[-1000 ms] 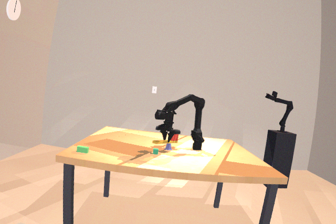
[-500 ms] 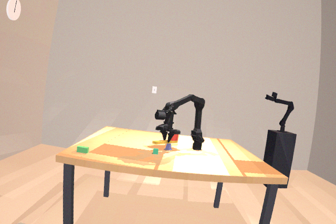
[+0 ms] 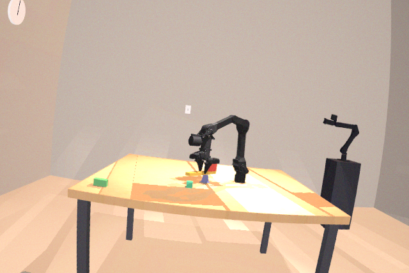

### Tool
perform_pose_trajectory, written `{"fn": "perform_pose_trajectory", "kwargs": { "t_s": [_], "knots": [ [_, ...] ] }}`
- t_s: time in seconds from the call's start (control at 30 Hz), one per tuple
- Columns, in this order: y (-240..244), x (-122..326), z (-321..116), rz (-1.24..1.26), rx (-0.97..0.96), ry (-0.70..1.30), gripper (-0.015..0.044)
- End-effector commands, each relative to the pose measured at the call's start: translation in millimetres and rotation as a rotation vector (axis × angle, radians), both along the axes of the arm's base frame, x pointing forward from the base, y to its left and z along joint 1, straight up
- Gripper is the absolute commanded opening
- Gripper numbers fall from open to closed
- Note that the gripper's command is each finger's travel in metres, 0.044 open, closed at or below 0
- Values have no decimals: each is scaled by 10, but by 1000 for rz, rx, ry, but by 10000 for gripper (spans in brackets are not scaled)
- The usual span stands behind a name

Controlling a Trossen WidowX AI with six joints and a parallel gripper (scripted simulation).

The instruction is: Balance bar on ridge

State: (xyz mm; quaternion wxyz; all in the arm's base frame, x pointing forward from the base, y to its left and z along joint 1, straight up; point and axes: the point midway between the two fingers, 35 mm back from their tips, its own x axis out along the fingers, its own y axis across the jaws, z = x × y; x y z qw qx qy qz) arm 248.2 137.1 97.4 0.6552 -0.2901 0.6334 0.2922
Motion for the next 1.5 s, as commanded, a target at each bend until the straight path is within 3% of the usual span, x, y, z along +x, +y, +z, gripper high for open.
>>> {"fn": "perform_pose_trajectory", "kwargs": {
  "t_s": [0.0,1.33,1.47],
  "knots": [
    [-1,0,-1,-2,-3,4,0],
    [2,3,4,0,-1,1,0],
    [2,3,4,0,-1,1,105]
  ]
}}
